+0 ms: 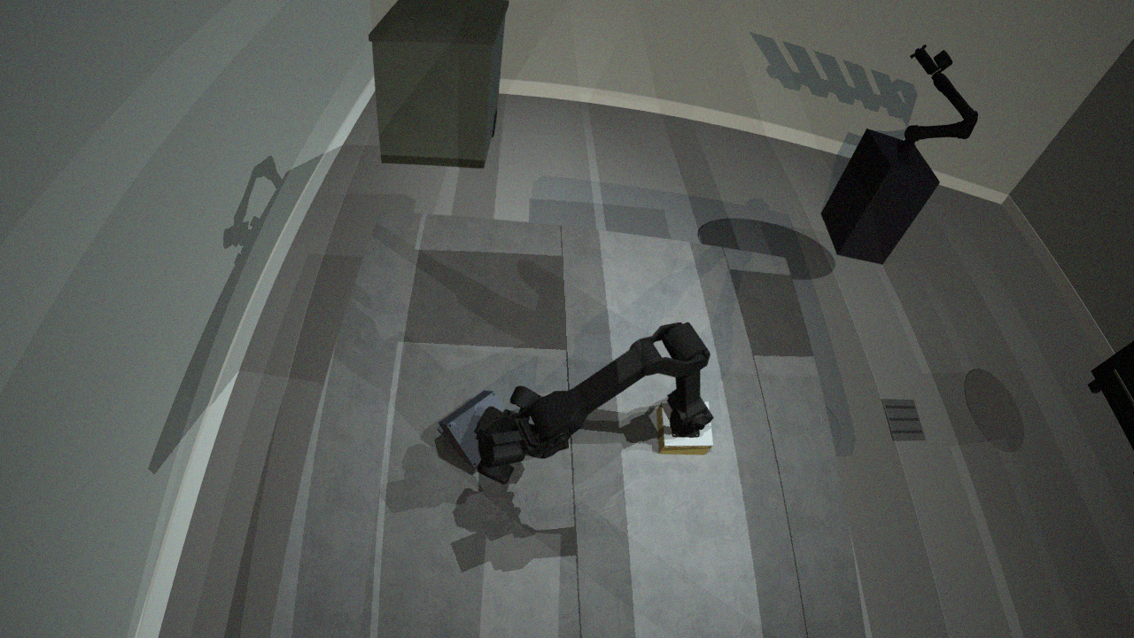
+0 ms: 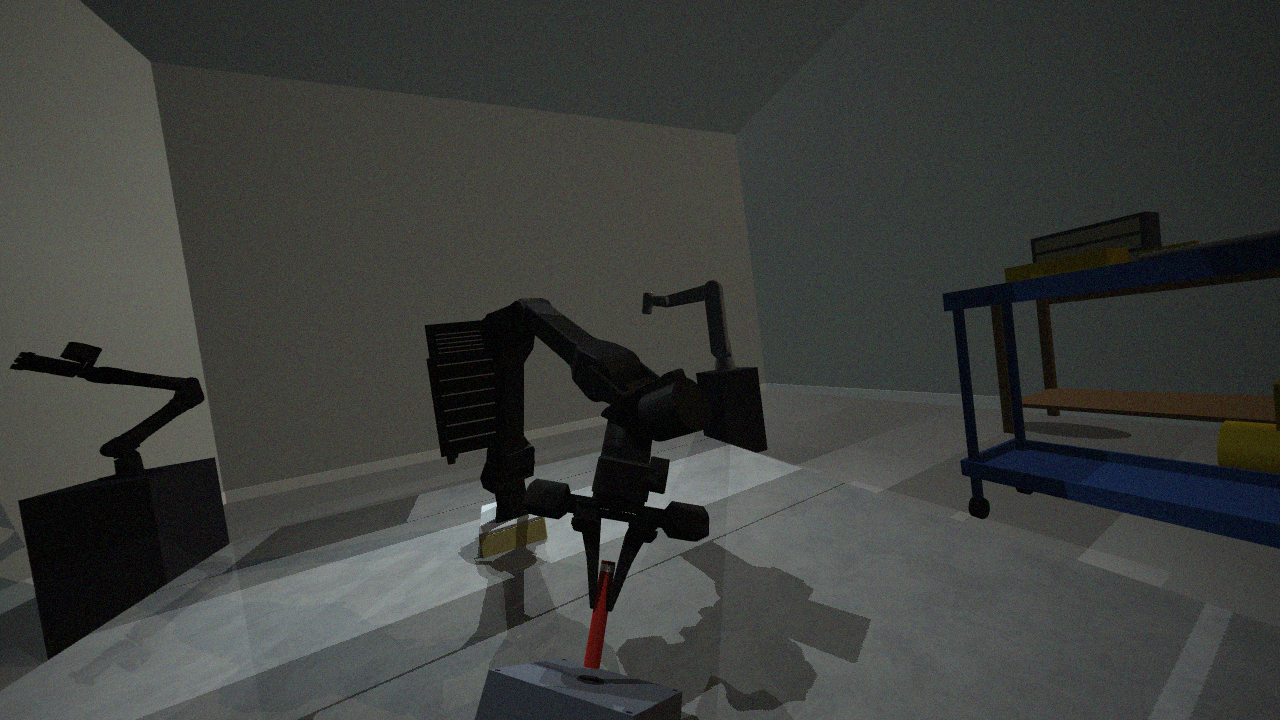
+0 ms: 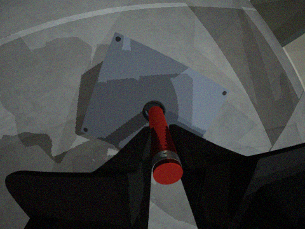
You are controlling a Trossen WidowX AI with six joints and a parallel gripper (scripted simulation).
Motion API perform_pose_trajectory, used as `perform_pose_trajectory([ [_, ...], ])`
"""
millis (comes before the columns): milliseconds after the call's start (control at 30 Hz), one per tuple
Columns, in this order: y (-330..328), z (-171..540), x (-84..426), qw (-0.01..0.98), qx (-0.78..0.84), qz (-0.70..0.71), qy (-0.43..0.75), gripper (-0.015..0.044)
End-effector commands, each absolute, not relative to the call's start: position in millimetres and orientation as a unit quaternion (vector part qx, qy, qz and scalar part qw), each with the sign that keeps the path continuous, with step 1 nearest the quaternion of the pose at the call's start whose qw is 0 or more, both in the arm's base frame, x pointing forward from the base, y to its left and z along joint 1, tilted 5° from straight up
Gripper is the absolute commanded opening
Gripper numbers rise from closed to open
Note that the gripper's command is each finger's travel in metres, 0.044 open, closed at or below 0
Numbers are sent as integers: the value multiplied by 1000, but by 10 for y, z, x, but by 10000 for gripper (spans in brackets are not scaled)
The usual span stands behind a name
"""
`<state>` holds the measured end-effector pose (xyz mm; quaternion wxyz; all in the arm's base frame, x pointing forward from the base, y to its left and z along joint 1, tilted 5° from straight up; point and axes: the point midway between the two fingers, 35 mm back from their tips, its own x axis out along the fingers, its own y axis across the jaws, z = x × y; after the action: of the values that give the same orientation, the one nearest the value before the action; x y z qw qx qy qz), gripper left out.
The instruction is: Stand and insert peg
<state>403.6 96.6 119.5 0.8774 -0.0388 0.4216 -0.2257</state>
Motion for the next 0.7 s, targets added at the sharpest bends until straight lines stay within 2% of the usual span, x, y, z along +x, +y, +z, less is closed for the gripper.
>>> perform_pose_trajectory([
  [0,967,1188,4033,878,-37,-226,421,0],
  [667,940,1122,4066,878,-37,-226,420,0],
])
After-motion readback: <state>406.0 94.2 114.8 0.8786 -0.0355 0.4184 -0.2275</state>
